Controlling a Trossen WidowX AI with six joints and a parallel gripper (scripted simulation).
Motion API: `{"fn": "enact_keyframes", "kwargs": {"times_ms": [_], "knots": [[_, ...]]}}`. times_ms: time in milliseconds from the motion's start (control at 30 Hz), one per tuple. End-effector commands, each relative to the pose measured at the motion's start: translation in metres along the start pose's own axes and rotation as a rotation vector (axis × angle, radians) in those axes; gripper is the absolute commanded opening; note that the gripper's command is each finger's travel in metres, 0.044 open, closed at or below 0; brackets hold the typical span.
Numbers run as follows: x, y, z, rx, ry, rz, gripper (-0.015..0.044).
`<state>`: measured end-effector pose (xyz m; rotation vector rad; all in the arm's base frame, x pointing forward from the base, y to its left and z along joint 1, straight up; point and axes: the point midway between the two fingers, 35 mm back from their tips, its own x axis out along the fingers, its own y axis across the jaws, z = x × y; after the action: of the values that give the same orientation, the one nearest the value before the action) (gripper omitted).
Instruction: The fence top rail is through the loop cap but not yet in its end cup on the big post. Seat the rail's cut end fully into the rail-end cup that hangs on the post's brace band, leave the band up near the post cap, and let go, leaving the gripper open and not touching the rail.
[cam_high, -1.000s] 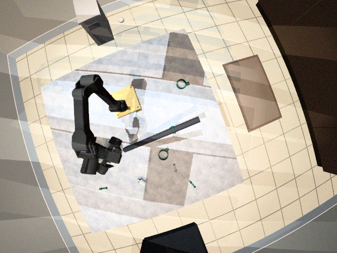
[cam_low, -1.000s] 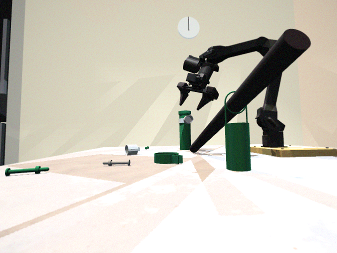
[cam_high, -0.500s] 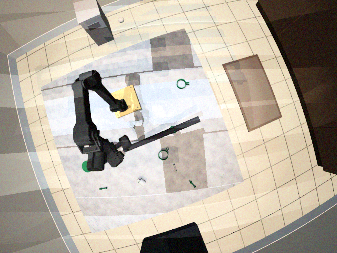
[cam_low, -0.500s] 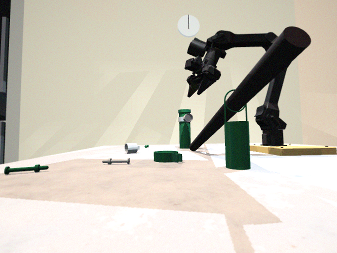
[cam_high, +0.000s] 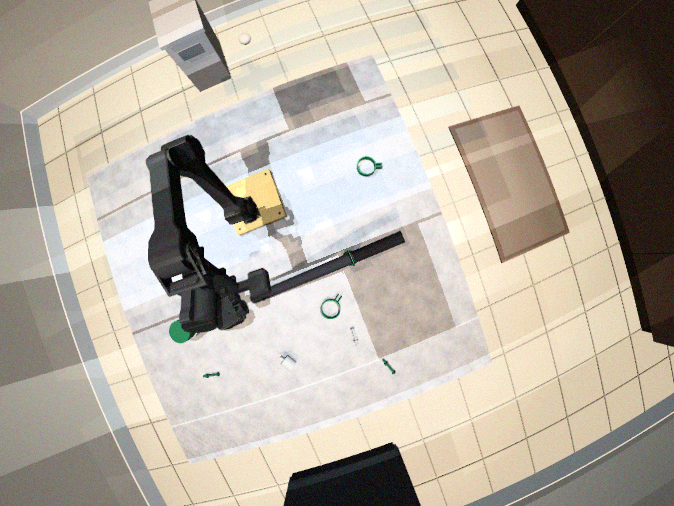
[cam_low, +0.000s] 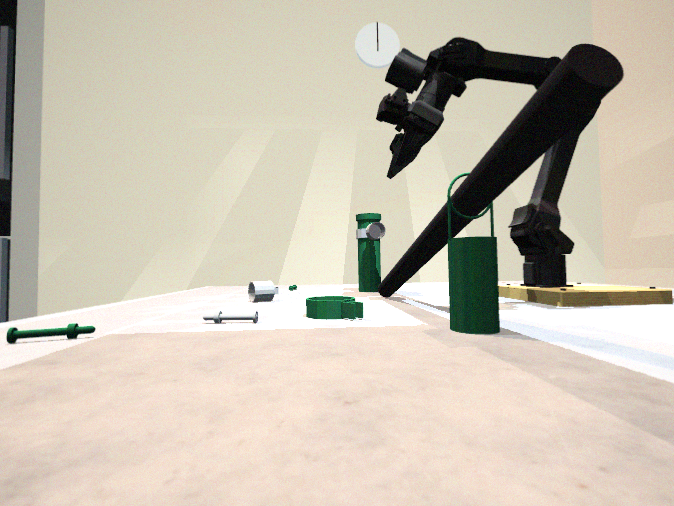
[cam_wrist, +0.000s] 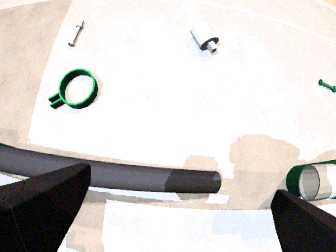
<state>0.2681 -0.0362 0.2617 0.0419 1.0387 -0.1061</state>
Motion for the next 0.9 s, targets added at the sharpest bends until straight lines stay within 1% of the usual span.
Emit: {"fn": "enact_keyframes", "kwargs": {"times_ms": [0, 100, 233, 467, 533, 867], "knots": [[0.009, 0.004, -0.003, -0.133, 0.043, 0.008, 0.0440], [0.026, 0.013, -0.009, -0.410, 0.124, 0.044, 0.0440], [0.051, 0.026, -0.021, -0.835, 0.234, 0.137, 0.0440], [0.088, 0.047, -0.046, -1.544, 0.366, 0.400, 0.0440], [0.091, 0.049, -0.049, -1.610, 0.373, 0.433, 0.0440], [0.091, 0.049, -0.049, -1.610, 0.373, 0.433, 0.0440]]}}
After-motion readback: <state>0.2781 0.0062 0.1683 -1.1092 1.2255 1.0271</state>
